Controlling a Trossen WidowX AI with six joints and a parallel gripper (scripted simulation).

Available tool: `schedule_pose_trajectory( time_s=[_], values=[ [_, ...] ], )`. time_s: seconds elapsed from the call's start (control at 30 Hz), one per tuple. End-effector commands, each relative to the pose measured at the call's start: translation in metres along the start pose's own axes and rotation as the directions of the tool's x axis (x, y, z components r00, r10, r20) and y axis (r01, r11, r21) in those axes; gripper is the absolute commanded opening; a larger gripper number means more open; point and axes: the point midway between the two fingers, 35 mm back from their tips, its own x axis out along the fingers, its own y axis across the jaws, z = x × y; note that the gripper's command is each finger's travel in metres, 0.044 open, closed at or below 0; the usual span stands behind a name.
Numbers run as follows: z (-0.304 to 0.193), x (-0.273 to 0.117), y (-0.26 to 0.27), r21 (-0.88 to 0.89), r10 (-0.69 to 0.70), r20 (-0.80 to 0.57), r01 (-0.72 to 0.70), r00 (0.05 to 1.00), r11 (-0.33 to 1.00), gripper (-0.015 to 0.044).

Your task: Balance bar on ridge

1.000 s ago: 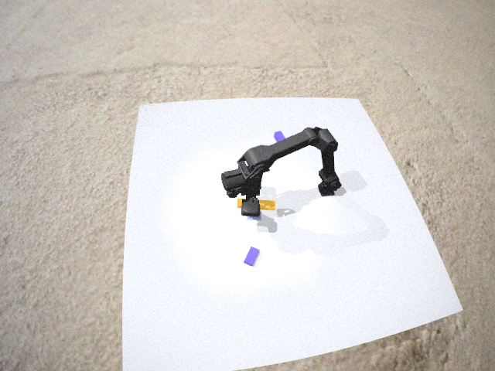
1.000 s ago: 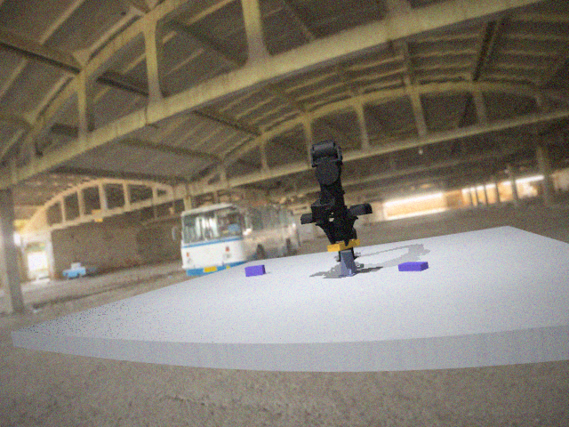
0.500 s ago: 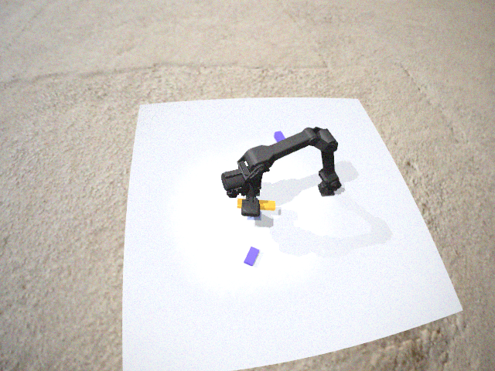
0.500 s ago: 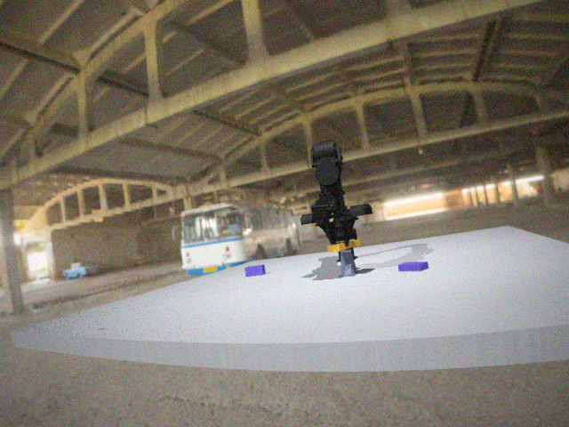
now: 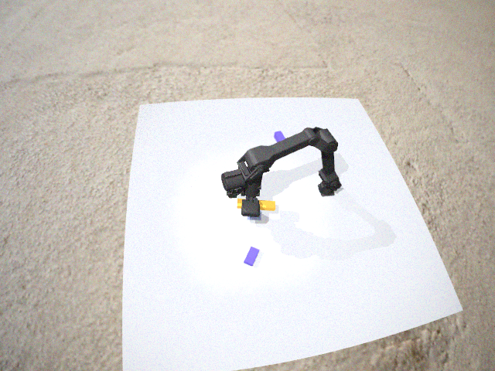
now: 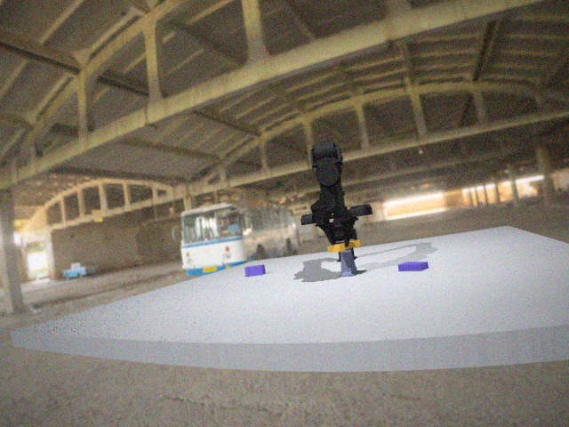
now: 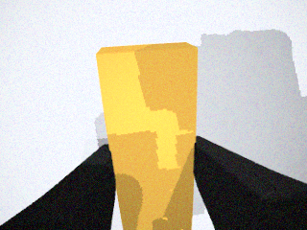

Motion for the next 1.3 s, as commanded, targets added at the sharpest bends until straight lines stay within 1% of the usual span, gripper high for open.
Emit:
schedule_pose_trajectory(
  time_s=[0.0,1.27],
  values=[
    [-0.0001,0.0002,0.0007,0.004,0.005,0.000,-0.005,1.000,1.000,0.0000],
    [-0.0002,0.0034,0.0007,0.004,0.005,0.000,-0.005,1.000,1.000,0.0000]
  ],
)
